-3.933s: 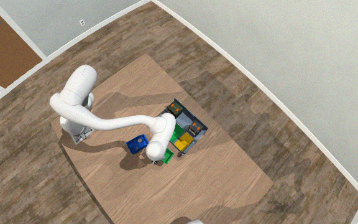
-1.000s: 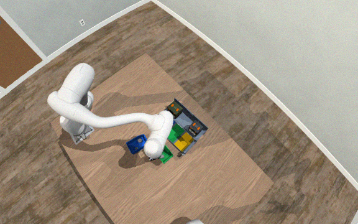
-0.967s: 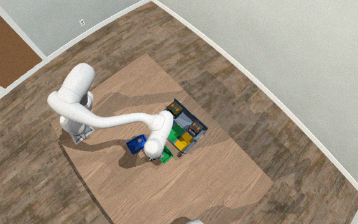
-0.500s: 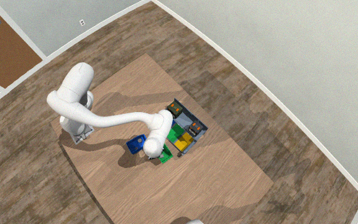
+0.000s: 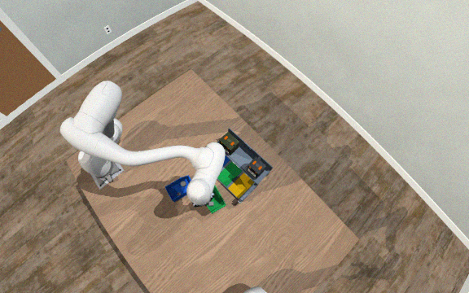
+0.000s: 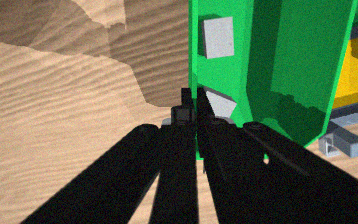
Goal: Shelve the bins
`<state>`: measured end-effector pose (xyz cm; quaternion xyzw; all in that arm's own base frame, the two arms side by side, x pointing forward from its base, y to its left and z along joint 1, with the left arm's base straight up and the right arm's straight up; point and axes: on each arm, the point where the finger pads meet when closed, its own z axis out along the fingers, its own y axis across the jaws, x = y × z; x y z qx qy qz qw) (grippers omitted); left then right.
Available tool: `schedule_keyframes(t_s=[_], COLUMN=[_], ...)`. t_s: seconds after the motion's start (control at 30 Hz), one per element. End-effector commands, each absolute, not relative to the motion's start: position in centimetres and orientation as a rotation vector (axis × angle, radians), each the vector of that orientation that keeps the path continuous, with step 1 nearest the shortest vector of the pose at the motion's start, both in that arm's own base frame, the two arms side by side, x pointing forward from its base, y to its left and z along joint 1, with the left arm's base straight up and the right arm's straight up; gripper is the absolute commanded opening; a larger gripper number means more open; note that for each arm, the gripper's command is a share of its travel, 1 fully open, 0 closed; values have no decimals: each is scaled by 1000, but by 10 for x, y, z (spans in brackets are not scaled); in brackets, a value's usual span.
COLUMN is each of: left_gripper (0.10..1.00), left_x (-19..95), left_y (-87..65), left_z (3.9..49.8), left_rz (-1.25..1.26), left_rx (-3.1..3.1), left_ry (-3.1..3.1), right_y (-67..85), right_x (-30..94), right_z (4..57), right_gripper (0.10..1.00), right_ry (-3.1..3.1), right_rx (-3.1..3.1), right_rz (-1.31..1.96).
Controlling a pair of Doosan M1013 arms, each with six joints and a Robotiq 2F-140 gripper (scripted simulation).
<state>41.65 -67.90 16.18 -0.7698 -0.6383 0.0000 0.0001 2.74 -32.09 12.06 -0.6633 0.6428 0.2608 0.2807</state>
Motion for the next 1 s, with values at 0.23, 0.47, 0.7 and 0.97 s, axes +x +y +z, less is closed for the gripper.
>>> schedule_keyframes(t_s=[0.23, 0.47, 0.7, 0.97], left_gripper=[99, 99, 99, 99], left_x=[417, 417, 417, 418], left_y=[-675, -671, -668, -663], left_z=[163, 163, 163, 163], left_rz=[0, 0, 0, 0], left_rx=[-2475, -2528, -2565, -2624], left_ry=[-1937, -1868, -1816, -1730], right_y=[-321, -321, -321, -321], right_x=[28, 28, 28, 28], right_z=[121, 121, 121, 121], right_gripper=[1000, 1000, 1000, 1000], right_ry=[1723, 1723, 1723, 1723], right_rx=[-1778, -1778, -1778, -1778], right_rz=[698, 698, 698, 698])
